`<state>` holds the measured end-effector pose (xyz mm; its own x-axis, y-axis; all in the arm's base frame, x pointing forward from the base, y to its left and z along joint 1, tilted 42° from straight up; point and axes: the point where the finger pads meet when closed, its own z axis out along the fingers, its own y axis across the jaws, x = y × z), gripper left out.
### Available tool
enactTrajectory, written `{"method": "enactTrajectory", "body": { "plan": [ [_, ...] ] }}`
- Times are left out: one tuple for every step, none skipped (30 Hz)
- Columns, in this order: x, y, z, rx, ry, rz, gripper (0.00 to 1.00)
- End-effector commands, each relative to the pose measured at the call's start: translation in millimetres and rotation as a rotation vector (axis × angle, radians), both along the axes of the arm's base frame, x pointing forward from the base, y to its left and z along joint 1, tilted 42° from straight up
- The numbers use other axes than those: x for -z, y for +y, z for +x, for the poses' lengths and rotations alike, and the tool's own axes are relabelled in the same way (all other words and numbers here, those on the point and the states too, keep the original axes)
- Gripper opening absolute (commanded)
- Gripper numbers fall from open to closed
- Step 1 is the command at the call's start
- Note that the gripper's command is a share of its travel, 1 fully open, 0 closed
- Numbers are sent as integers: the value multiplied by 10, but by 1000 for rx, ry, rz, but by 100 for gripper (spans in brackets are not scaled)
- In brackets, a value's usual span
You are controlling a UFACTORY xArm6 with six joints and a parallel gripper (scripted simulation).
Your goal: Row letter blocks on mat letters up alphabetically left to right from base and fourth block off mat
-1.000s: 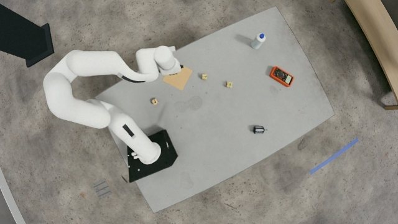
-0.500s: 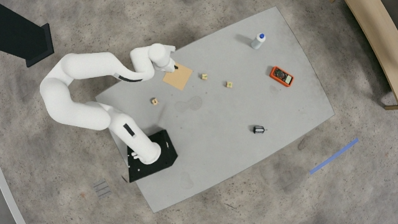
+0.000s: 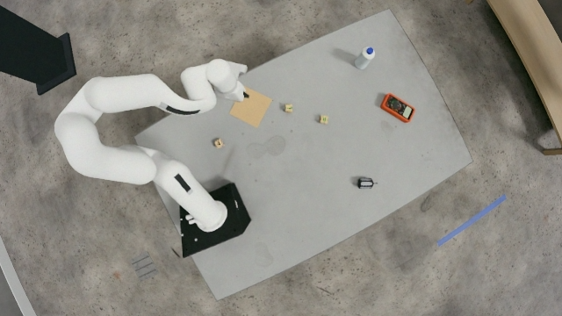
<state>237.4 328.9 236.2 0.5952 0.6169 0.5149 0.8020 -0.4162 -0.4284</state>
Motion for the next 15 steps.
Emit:
{"method": "enactTrajectory", "body": {
  "plan": [
    [-10, 6, 7, 1, -2, 2, 28],
    [-5, 11, 6, 1, -2, 2, 28],
    [2, 17, 6, 1, -2, 2, 28],
    [13, 27, 5, 1, -2, 2, 28],
    [26, 39, 4, 1, -2, 2, 28],
    [44, 55, 3, 1, -2, 2, 28],
    [65, 74, 1, 1, -2, 2, 28],
    [65, 74, 1, 1, -2, 2, 28],
    [65, 74, 1, 1, -2, 2, 28],
    [89, 96, 0, 1, -2, 2, 28],
    [117, 121, -2, 1, -2, 2, 28],
    [149, 150, -4, 1, -2, 2, 28],
    [183, 181, -7, 1, -2, 2, 28],
    [220, 214, -9, 1, -2, 2, 28],
    [258, 248, -12, 1, -2, 2, 28]
  ]
}}
